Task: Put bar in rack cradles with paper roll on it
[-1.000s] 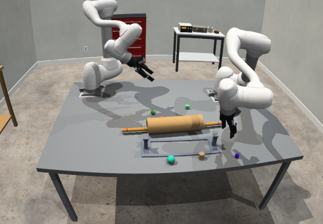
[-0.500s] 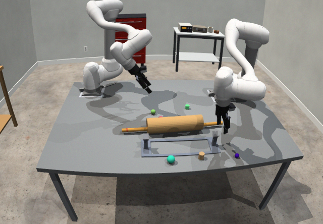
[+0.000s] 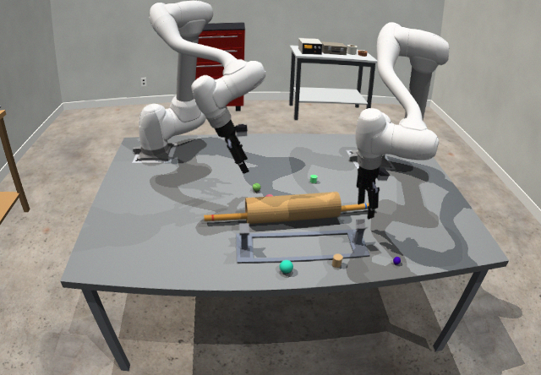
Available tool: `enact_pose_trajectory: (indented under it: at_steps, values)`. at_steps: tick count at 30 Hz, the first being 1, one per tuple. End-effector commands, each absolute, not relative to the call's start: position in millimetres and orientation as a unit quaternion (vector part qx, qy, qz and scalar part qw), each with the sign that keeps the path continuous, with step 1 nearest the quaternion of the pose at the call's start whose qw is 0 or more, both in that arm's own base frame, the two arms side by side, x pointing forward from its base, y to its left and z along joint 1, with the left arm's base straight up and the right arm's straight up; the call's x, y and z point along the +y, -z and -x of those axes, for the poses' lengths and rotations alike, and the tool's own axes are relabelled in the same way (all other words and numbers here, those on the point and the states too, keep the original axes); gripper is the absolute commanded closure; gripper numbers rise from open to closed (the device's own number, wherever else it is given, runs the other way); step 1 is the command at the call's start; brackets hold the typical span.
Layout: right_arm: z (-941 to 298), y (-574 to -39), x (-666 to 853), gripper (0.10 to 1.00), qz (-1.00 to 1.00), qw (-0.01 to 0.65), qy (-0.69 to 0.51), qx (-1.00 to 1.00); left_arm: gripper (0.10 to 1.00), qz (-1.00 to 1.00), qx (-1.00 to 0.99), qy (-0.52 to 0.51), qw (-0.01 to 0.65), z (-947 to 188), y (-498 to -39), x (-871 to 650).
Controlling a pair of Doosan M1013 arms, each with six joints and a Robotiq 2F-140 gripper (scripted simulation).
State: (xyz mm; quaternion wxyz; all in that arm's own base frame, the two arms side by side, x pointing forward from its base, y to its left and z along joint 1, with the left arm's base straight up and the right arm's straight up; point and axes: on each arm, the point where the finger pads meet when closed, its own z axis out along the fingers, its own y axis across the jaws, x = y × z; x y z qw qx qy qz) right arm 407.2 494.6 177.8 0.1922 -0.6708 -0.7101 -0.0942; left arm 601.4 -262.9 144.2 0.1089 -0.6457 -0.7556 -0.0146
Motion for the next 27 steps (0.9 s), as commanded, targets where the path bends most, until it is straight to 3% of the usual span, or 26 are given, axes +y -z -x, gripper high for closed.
enact_pose_trajectory:
  at_steps: [1, 27]
  values:
    - [-412, -176, 494, 0.513, 0.671, 0.188, 0.092, -0.712, 0.513, 0.648, -0.755, 0.014, 0.105, -598, -144, -263]
    - [-488, -139, 466, 0.513, 0.671, 0.110, 0.051, -0.731, 0.513, 0.673, -0.738, 0.007, 0.061, -537, -124, -259]
